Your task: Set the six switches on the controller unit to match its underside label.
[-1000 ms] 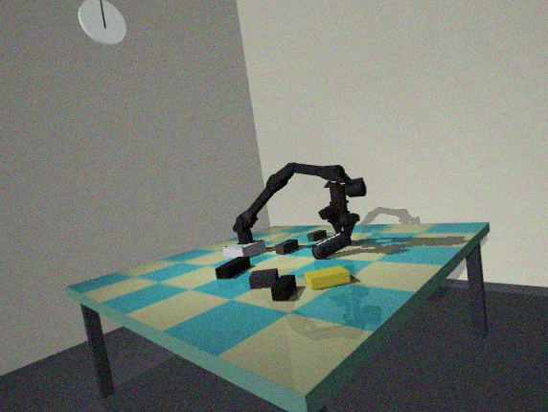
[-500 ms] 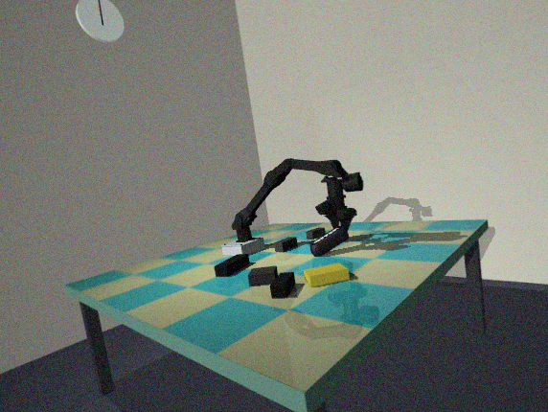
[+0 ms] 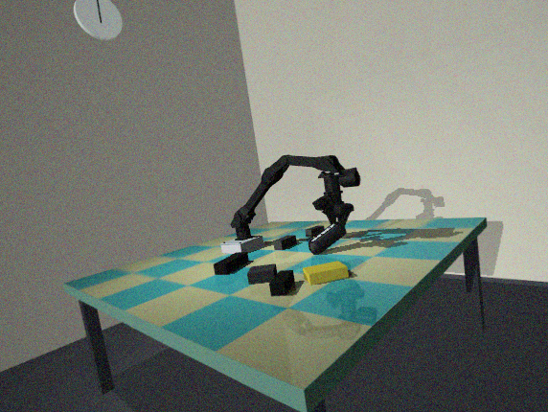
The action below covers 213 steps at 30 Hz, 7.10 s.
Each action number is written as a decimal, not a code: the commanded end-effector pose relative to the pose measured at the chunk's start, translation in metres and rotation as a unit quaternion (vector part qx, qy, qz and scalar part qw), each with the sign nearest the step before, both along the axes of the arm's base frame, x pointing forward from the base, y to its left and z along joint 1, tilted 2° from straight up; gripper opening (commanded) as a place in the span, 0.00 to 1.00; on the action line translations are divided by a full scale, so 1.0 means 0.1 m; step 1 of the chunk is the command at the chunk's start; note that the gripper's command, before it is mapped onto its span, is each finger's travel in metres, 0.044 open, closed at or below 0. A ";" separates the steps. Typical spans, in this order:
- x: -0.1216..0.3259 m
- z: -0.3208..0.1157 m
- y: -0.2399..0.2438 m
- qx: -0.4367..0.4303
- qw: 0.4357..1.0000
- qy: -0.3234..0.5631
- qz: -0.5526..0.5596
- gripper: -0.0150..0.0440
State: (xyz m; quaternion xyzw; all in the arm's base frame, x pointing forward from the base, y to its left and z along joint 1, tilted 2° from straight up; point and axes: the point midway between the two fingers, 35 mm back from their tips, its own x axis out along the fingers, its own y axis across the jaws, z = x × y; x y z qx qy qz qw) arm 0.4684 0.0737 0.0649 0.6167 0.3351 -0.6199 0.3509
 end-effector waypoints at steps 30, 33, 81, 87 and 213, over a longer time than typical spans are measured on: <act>-0.11 0.25 -0.19 -0.002 1.000 -0.005 -0.001 0.82; -0.12 0.27 -0.21 -0.002 1.000 -0.004 -0.001 0.82; -0.30 0.45 -0.50 -0.004 1.000 -0.004 -0.001 0.82; -0.33 0.47 -0.53 -0.004 1.000 -0.004 -0.001 0.82; -0.95 0.50 -1.53 -0.007 1.000 -0.002 -0.001 0.83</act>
